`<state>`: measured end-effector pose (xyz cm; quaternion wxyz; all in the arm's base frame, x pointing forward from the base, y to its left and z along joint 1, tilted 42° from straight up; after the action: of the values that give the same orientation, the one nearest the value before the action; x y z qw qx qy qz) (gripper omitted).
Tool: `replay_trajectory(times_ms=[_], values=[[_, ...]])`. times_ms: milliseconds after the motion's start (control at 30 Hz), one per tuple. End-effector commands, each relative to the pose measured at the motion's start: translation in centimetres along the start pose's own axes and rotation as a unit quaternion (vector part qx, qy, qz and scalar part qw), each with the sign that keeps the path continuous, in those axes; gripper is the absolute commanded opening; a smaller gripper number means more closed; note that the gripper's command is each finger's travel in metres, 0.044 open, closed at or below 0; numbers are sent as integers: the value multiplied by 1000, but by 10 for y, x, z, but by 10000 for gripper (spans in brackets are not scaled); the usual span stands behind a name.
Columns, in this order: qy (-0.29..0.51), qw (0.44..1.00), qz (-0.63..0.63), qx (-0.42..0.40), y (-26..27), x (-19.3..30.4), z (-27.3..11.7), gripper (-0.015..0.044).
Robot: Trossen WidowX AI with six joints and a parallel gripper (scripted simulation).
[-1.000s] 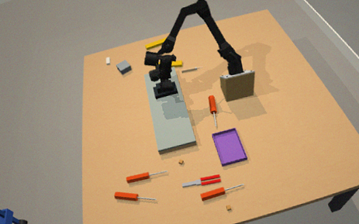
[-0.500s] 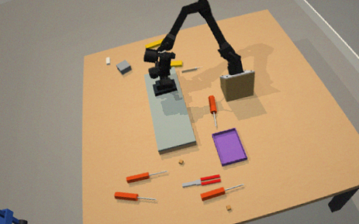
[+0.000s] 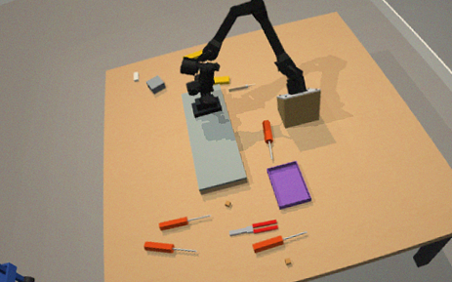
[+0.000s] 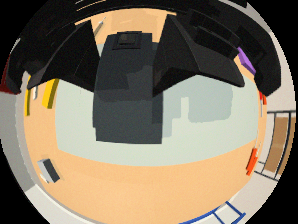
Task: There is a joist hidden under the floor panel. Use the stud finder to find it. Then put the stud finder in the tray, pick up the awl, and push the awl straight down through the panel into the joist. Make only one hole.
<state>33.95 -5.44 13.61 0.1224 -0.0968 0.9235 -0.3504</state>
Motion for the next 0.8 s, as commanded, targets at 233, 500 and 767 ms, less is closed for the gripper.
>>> replay_trajectory(times_ms=[233, 500, 767], values=[[2, 1000, 8, 7, -22, 2, 0, 0], [2, 1000, 8, 7, -33, 3, 0, 0], [2, 1000, 8, 8, -44, 4, -1, 0]])
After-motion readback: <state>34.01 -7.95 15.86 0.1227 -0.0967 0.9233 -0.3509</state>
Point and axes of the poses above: the point midway between the two fingers, 35 mm back from their tips, its own z axis out along the fingers, its own y axis across the jaws, x = y × z, the point moved 10 cm from there along -z, back along the fingers, and after that the axes turned 4 degrees about -z, right-handed, at the moved point
